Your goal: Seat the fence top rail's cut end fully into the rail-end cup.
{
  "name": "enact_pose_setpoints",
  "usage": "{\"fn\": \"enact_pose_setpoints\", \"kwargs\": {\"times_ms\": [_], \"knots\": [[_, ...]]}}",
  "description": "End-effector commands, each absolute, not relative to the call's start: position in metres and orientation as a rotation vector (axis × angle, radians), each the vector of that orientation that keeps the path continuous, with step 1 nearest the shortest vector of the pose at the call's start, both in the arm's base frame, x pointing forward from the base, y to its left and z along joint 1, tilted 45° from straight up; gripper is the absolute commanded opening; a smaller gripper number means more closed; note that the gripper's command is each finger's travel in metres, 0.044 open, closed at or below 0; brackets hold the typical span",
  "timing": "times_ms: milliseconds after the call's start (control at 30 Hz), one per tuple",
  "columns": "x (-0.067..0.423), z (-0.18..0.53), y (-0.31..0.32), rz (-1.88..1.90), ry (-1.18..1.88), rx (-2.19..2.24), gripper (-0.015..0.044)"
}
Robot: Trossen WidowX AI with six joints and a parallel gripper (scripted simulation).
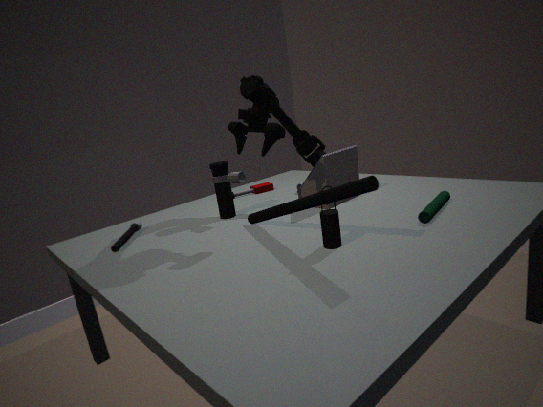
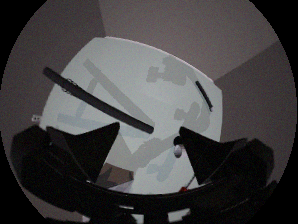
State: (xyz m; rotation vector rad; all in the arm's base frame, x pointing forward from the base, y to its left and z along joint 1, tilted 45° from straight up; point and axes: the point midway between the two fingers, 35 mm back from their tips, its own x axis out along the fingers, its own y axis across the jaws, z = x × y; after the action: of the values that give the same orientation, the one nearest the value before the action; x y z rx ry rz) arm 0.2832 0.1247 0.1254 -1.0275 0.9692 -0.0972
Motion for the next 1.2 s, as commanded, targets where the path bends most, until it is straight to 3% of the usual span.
{"fn": "enact_pose_setpoints", "kwargs": {"times_ms": [0,667,1167], "knots": [[0.280,0.145,0.092,0.107,1.034,-1.338,0.0440],[0.248,0.200,0.004,0.758,0.944,-2.266,0.0440],[0.247,0.200,0.003,0.783,0.935,-2.302,0.0440]]}}
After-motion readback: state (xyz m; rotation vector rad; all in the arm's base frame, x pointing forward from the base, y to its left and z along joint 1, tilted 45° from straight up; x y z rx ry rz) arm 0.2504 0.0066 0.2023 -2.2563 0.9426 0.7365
